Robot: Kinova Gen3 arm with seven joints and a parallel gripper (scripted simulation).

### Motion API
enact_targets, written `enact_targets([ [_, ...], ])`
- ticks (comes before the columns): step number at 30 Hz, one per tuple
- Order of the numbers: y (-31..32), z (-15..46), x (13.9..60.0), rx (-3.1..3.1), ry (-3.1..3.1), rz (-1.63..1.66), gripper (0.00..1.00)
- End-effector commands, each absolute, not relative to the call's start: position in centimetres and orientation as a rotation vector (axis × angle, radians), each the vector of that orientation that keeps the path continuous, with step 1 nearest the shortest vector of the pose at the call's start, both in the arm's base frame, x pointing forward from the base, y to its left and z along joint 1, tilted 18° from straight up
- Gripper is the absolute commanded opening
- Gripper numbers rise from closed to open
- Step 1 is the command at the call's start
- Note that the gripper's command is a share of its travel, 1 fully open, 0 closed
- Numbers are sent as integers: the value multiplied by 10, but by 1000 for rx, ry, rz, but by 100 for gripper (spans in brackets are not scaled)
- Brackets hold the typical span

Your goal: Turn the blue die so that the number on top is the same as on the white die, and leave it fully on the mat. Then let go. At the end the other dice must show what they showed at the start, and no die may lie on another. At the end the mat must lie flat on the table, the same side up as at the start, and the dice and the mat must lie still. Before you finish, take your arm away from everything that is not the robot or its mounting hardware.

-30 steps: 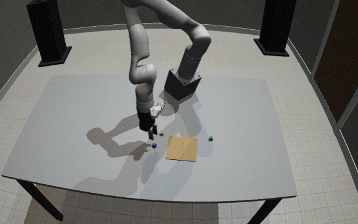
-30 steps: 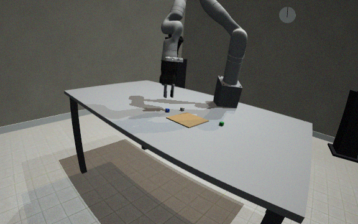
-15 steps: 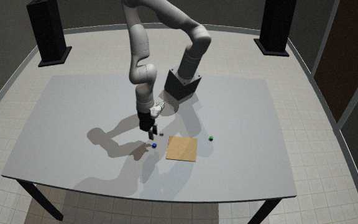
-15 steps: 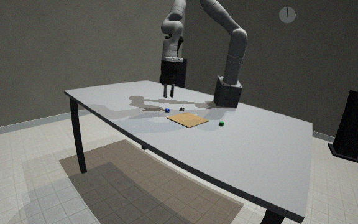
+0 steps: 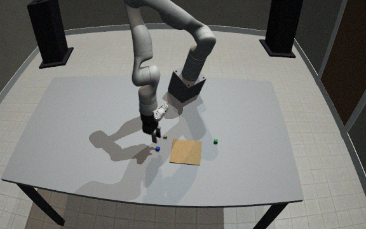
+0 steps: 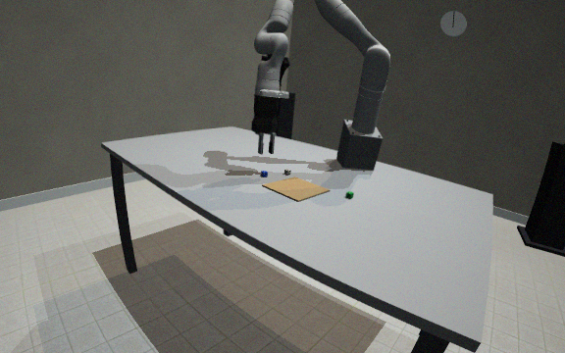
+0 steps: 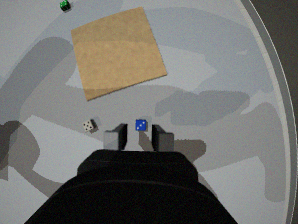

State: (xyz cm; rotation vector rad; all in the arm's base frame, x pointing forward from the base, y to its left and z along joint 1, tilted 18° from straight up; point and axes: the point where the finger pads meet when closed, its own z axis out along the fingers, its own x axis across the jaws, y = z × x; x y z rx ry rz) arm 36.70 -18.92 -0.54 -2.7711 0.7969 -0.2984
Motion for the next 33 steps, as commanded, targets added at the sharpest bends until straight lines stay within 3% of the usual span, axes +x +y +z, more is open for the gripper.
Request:
enact_targets([
  [1, -189, -6, 367, -2772, 797, -299, 64],
  [33, -184, -40, 377, -2772, 796, -299, 64],
])
